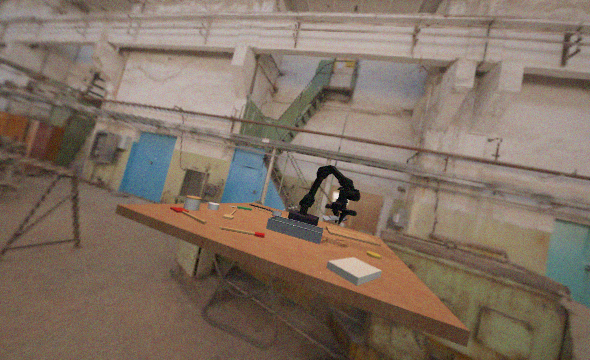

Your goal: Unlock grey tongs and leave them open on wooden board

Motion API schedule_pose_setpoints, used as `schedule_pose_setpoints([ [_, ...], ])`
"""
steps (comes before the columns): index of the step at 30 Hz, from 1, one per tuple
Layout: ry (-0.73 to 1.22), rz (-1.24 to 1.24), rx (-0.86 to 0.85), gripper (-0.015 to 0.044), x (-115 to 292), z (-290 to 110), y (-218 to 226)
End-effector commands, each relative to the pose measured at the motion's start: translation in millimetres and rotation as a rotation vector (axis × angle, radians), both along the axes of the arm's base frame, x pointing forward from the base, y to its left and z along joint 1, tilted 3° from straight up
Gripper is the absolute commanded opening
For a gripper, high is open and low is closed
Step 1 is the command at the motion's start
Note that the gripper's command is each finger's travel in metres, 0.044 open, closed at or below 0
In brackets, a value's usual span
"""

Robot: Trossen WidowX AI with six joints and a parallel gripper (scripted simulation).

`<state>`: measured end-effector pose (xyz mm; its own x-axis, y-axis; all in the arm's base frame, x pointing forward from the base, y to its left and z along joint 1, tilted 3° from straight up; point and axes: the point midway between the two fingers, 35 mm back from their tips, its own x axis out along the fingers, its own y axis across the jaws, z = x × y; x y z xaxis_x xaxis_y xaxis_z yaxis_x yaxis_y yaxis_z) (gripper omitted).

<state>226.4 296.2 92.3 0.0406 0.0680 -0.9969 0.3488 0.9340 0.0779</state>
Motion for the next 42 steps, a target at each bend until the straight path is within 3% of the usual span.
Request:
schedule_pose_setpoints([
  [1, -0.006, -0.032, 0.005, -0.015, -18, 4, 17],
  [13, 0.0, -0.071, 0.008, -0.015, -48, 4, 40],
  [42, 0.032, -0.254, 0.02, -0.015, -228, 2, 105],
])
